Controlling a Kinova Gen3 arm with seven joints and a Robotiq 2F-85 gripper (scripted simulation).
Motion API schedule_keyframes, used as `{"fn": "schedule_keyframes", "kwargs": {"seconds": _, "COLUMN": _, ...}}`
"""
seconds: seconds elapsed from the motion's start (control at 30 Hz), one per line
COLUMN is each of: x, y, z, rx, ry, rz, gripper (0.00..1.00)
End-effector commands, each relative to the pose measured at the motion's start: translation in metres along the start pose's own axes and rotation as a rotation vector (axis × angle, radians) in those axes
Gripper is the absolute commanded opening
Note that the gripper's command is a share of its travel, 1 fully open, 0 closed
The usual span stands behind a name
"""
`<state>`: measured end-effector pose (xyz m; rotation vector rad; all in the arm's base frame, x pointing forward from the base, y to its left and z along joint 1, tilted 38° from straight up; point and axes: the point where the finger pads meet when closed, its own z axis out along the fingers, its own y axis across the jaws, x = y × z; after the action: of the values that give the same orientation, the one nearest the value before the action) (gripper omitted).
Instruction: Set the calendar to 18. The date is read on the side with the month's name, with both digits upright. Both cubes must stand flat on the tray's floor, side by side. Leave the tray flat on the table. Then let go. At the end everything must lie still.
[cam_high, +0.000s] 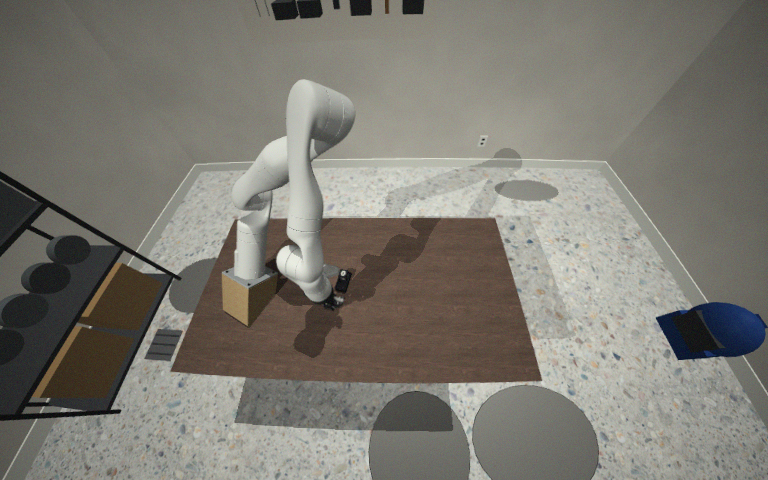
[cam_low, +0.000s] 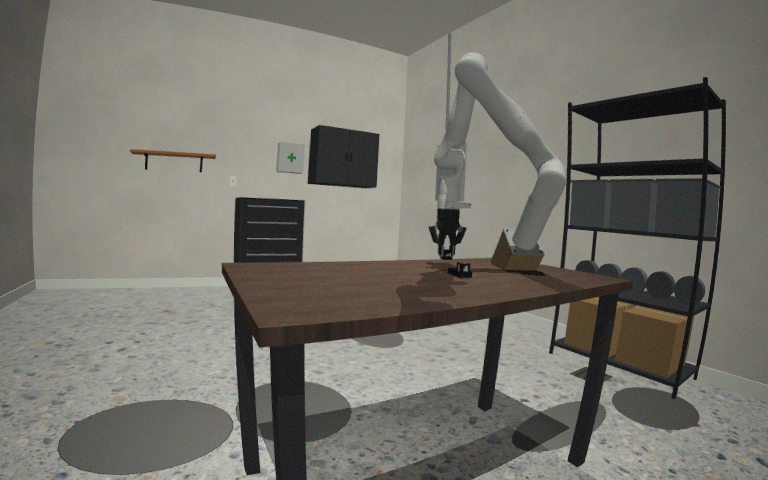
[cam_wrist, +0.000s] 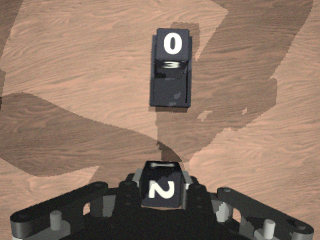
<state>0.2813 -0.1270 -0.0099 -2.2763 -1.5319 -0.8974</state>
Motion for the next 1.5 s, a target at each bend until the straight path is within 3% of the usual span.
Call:
{"fn": "schedule_keyframes", "kwargs": {"seconds": 0.0, "x": -0.002, "y": 0.006, "z": -0.018, "rx": -0.015, "ry": -0.013, "rz": -0.007, "gripper": 0.28}}
{"fn": "schedule_keyframes", "kwargs": {"seconds": 0.33, "x": -0.001, "y": 0.005, "z": -0.060, "rx": -0.015, "ry": -0.013, "rz": -0.007, "gripper": 0.28}}
{"fn": "schedule_keyframes", "kwargs": {"seconds": 0.83, "x": -0.001, "y": 0.005, "z": -0.065, "rx": -0.015, "ry": -0.013, "rz": -0.007, "gripper": 0.28}}
{"fn": "schedule_keyframes", "kwargs": {"seconds": 0.93, "x": 0.023, "y": 0.007, "z": -0.068, "rx": -0.016, "ry": -0.014, "rz": -0.008, "gripper": 0.28}}
{"fn": "schedule_keyframes", "kwargs": {"seconds": 1.0, "x": 0.023, "y": 0.007, "z": -0.068, "rx": -0.016, "ry": -0.014, "rz": -0.008, "gripper": 0.28}}
{"fn": "schedule_keyframes", "kwargs": {"seconds": 1.17, "x": 0.089, "y": 0.003, "z": -0.073, "rx": -0.015, "ry": -0.013, "rz": -0.012, "gripper": 0.28}}
{"fn": "schedule_keyframes", "kwargs": {"seconds": 1.47, "x": 0.093, "y": 0.002, "z": -0.073, "rx": -0.015, "ry": -0.012, "rz": -0.012, "gripper": 0.28}}
